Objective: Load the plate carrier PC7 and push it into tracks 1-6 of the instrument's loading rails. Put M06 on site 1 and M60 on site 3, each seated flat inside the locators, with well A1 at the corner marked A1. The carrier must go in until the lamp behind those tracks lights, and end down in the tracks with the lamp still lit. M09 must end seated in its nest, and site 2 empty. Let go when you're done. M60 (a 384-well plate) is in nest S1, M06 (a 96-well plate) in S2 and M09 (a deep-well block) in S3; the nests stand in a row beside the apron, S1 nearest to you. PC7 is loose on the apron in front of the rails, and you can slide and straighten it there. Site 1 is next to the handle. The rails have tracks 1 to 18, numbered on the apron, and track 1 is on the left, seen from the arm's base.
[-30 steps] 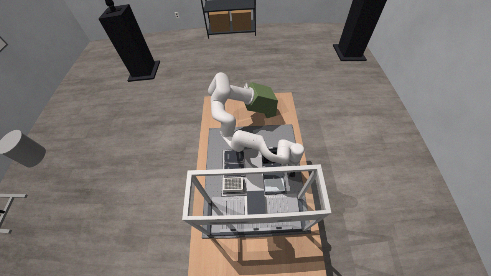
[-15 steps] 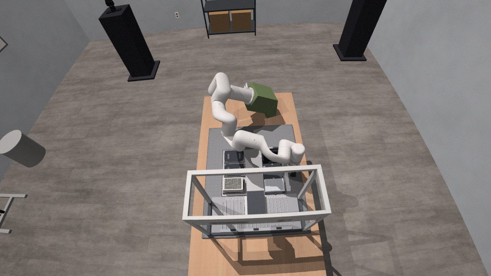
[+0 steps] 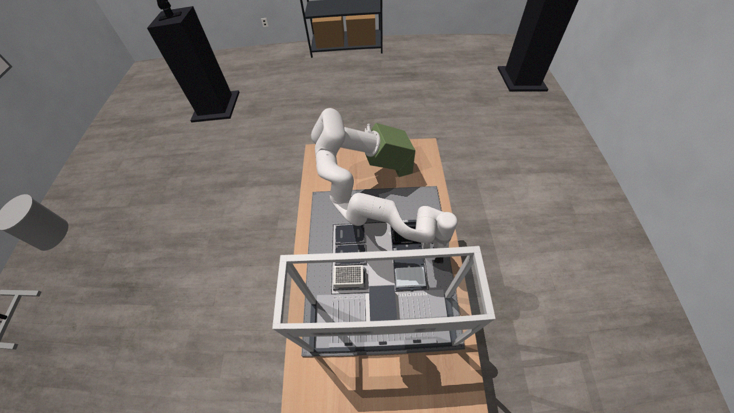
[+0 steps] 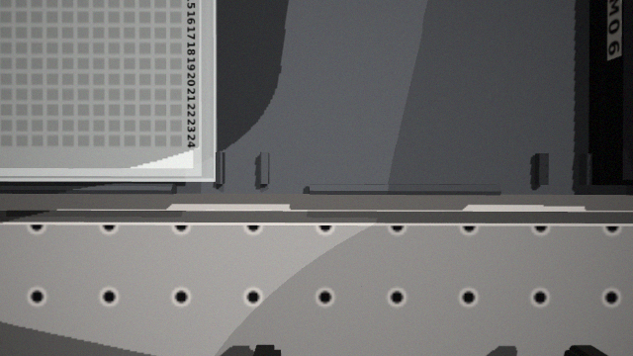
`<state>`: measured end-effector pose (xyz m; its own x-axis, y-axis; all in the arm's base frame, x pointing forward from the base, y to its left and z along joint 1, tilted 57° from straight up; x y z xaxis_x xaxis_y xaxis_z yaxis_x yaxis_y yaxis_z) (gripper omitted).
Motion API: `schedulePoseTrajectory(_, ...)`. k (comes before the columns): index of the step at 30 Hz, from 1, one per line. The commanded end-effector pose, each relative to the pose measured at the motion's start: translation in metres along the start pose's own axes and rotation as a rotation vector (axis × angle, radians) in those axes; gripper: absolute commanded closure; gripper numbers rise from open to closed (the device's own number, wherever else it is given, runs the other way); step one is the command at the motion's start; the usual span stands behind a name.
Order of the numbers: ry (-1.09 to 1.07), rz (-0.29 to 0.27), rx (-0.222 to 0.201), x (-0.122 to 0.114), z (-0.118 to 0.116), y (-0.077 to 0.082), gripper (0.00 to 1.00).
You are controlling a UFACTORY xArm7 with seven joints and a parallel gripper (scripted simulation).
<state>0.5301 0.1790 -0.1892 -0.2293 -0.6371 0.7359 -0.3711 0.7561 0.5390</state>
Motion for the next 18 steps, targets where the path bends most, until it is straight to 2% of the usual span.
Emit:
schedulePoseTrajectory(1, 0.000, -0.006, 0.002, -0.002, -0.001, 0.010, 0.00)
schedulePoseTrajectory(18, 0.000, -0.007, 0.002, -0.002, -0.001, 0.035, 0.00)
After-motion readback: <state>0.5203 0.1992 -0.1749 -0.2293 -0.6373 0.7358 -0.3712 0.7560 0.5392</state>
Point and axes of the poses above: the point where the finger pads meet when closed, its own y axis back along the fingers, its own z axis across the jaws, x = y × z, the point moved 1 cm from there along y, back along the fingers, and after that the axes turned 14 degrees about -y, right-handed, at the moved point
